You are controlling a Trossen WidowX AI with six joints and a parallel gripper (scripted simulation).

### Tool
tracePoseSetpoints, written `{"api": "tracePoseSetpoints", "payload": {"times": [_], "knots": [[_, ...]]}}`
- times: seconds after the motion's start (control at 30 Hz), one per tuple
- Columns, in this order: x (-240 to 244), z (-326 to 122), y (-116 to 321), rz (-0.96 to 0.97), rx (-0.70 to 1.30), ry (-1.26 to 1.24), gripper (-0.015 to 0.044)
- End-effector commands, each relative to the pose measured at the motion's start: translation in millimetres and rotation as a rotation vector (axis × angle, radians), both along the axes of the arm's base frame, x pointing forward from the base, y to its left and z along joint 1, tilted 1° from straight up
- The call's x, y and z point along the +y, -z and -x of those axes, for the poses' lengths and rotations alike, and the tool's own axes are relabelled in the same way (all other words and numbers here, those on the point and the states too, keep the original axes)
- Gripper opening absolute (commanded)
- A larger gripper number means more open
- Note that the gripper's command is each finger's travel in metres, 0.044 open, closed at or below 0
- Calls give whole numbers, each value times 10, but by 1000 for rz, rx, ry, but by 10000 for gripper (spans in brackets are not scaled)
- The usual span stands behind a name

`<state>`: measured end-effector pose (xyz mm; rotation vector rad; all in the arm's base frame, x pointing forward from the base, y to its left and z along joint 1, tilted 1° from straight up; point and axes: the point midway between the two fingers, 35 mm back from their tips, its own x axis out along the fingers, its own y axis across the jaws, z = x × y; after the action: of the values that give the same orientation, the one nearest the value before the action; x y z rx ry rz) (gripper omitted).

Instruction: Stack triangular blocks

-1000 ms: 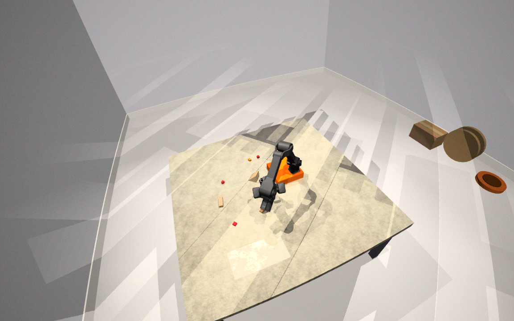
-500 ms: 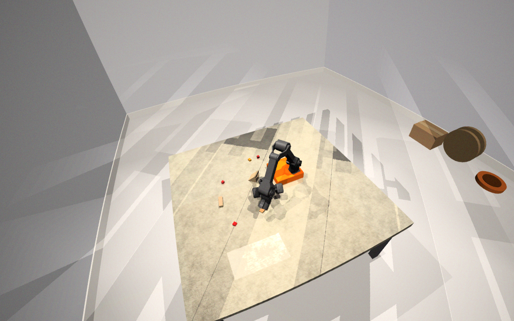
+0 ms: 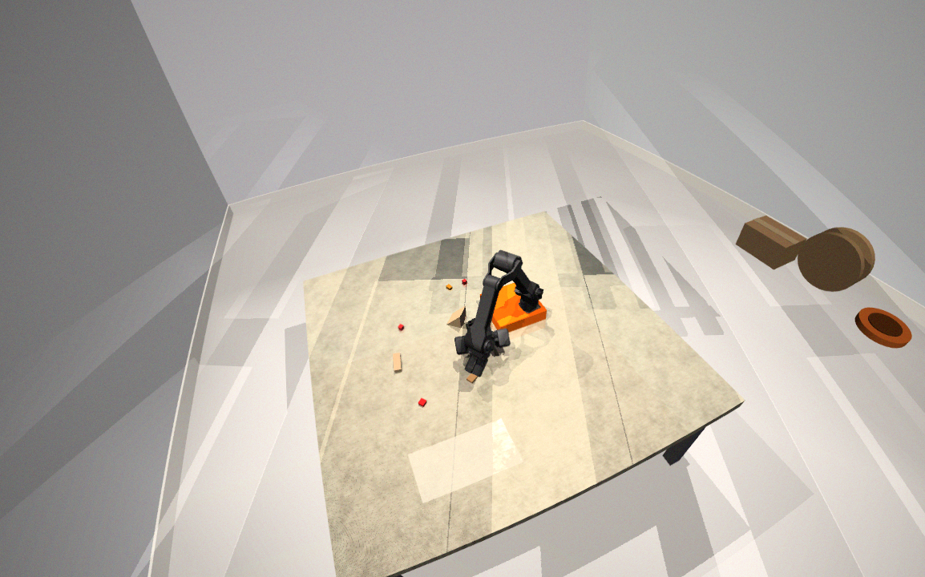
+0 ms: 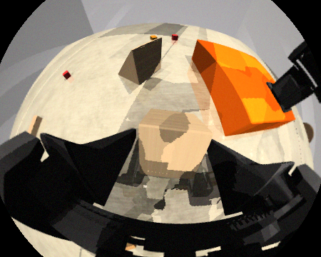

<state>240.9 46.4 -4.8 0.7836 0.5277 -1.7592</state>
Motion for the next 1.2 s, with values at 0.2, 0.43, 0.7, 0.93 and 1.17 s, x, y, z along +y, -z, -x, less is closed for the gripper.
{"api": "tracePoseSetpoints", "payload": {"times": [0.2, 0.43, 0.7, 0.93, 1.17], "knots": [[1, -2, -1, 0, -1, 0, 256], [1, -3, -8, 0, -1, 0, 131], [12, -23, -345, 0, -1, 0, 0], [4, -11, -685, 1, -1, -1, 0], [-18, 30, -996, 1, 0, -1, 0]]}}
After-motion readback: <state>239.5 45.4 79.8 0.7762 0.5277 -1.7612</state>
